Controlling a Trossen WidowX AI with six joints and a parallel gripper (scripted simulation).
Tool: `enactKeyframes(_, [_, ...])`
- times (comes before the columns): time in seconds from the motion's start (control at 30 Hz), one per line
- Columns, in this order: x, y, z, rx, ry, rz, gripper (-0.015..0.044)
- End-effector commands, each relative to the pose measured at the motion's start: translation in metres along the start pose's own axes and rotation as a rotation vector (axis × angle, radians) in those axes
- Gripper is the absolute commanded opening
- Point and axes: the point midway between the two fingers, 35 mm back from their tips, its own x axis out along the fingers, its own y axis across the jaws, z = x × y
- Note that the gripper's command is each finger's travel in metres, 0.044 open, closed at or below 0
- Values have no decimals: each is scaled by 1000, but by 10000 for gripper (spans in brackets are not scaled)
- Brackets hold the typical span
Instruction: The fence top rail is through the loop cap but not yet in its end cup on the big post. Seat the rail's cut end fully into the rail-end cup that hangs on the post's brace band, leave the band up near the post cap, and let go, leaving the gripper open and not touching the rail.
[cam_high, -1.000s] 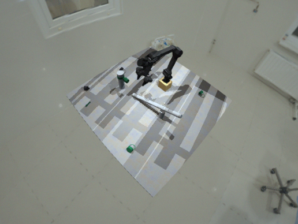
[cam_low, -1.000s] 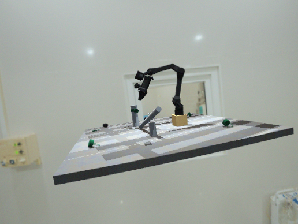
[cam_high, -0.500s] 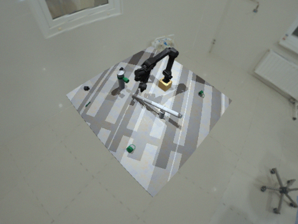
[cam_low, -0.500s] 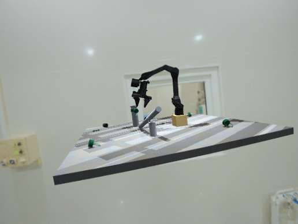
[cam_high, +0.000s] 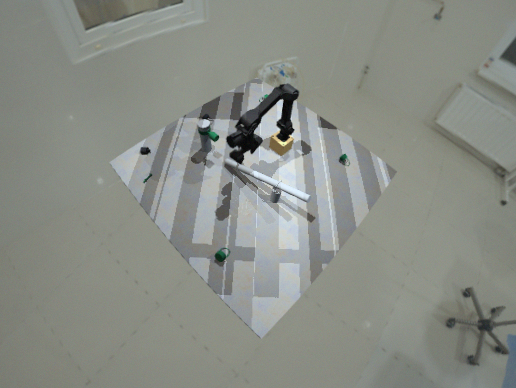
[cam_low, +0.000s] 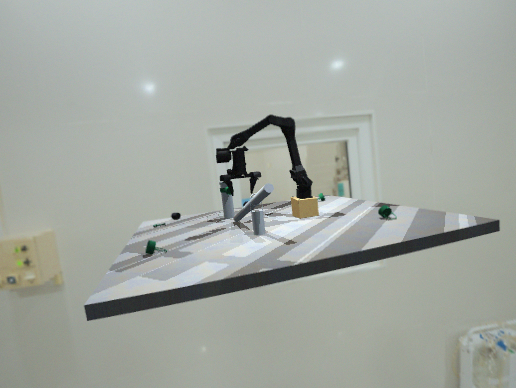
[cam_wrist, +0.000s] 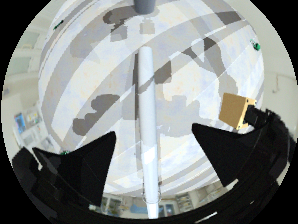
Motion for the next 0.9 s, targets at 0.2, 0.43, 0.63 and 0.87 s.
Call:
enactKeyframes(0.2, [16,-1,-1,36,1,-23,440])
enactKeyframes(0.43, [40,-2,-1,37,-1,-24,440])
enactKeyframes(0.63, [50,-2,-1,37,-1,-24,440])
enactKeyframes(0.87, [55,-3,-1,37,-1,-24,440])
